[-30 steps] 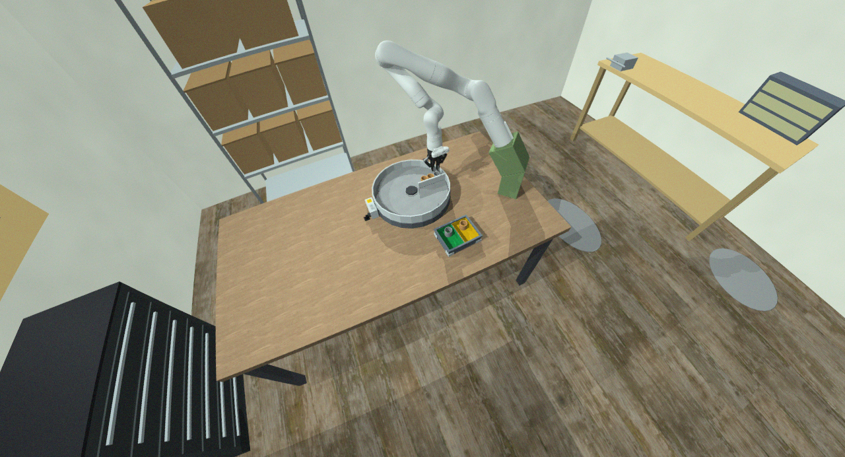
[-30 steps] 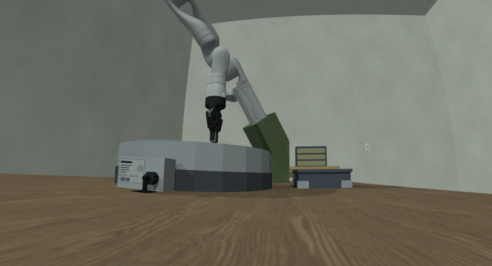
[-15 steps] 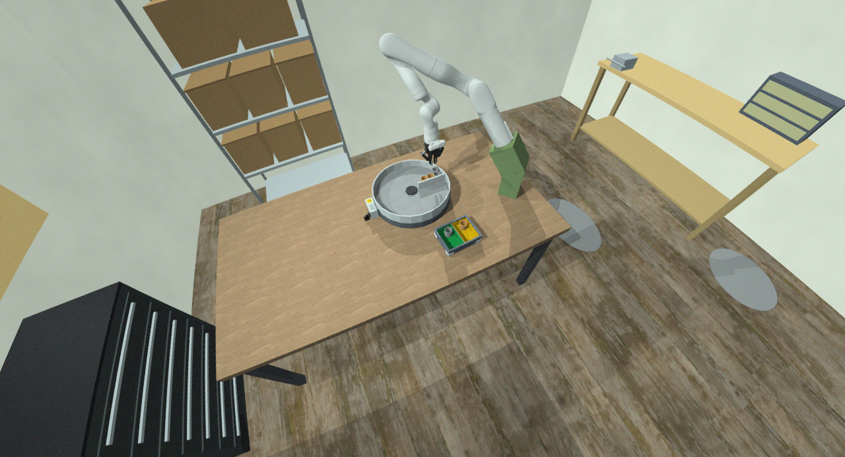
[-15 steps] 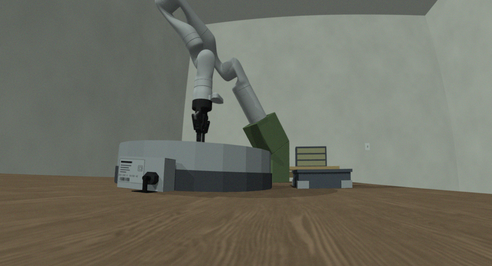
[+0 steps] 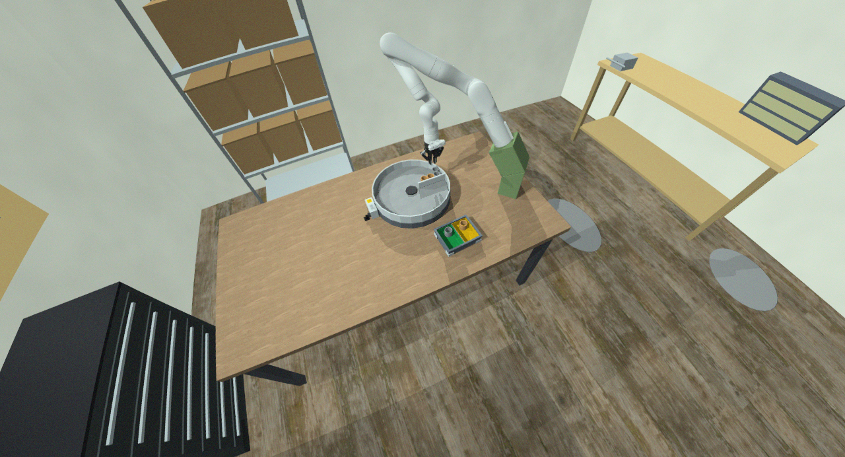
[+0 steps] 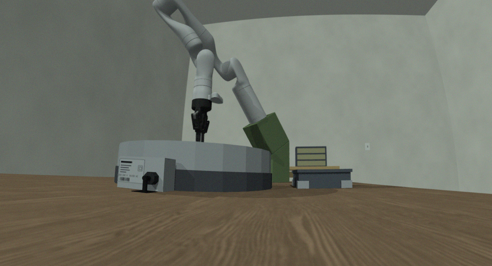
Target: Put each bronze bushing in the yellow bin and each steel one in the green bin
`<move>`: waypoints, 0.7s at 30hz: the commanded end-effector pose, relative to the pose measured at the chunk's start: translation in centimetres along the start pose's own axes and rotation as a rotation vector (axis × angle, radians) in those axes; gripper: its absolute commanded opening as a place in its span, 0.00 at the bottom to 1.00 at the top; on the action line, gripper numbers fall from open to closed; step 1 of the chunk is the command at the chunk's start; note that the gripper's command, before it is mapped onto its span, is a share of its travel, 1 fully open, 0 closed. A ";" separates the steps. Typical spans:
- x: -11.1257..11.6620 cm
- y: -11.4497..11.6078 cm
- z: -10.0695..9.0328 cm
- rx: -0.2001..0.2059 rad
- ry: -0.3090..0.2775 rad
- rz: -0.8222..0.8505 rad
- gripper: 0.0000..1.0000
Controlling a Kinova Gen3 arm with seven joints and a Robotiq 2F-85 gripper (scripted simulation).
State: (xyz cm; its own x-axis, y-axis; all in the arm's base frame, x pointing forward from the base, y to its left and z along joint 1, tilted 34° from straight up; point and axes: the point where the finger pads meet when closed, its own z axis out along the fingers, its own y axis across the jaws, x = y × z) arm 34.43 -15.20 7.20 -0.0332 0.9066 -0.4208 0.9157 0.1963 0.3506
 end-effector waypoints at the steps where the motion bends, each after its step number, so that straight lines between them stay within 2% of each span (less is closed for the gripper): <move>1: -0.3 -0.3 0.0 -0.015 -0.008 0.010 0.18; 7: -0.4 -0.4 0.1 -0.019 -0.010 0.013 0.18; 8: -0.1 -0.1 0.0 -0.004 -0.003 0.004 0.18; 16: -0.4 -0.4 0.1 -0.019 -0.010 0.013 0.18; 18: 1.5 0.7 -1.6 -0.003 -0.002 0.002 0.18; 20: 1.5 0.7 -1.6 -0.003 -0.002 0.002 0.18; 21: 2.3 1.1 -2.4 -0.003 -0.002 0.002 0.18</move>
State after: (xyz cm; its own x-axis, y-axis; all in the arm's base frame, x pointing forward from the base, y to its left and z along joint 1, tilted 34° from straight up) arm 33.86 -13.93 7.56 -0.0107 0.9099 -0.4147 0.9237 0.1678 0.3445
